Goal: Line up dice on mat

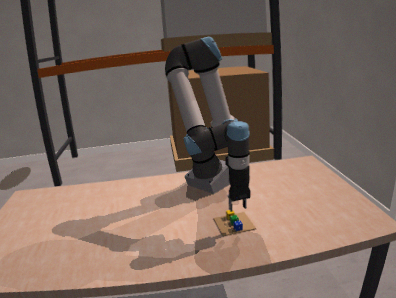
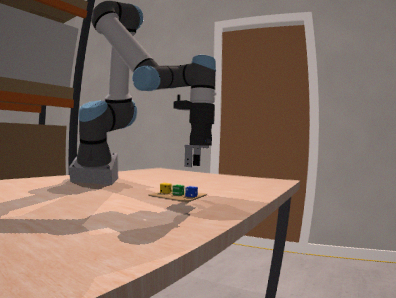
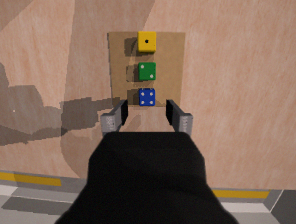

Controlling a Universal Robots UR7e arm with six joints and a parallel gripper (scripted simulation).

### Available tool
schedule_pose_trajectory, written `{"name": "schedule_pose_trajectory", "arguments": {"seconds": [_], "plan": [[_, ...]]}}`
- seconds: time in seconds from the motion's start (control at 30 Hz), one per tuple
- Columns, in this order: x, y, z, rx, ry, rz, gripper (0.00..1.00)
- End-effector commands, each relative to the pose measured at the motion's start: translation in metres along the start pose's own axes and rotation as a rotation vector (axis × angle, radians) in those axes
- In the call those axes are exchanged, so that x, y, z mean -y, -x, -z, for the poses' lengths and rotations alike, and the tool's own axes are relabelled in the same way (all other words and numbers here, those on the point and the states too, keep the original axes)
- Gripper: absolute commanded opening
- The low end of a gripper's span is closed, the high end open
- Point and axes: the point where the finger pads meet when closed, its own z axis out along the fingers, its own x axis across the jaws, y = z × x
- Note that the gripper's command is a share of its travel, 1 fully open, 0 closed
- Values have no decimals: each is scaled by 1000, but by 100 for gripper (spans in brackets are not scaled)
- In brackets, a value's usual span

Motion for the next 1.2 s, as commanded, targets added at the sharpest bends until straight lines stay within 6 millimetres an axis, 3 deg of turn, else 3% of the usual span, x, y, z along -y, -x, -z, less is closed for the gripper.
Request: {"name": "schedule_pose_trajectory", "arguments": {"seconds": [0.0, 0.27, 0.33, 0.57, 1.17], "plan": [[-1, 0, 12, 0, 2, 0, 100], [-1, 0, 51, 0, 2, 0, 100], [-1, 0, 51, 0, 2, 0, 100], [0, 0, 79, 0, 2, 0, 100], [0, 0, 84, 0, 2, 0, 100]]}}
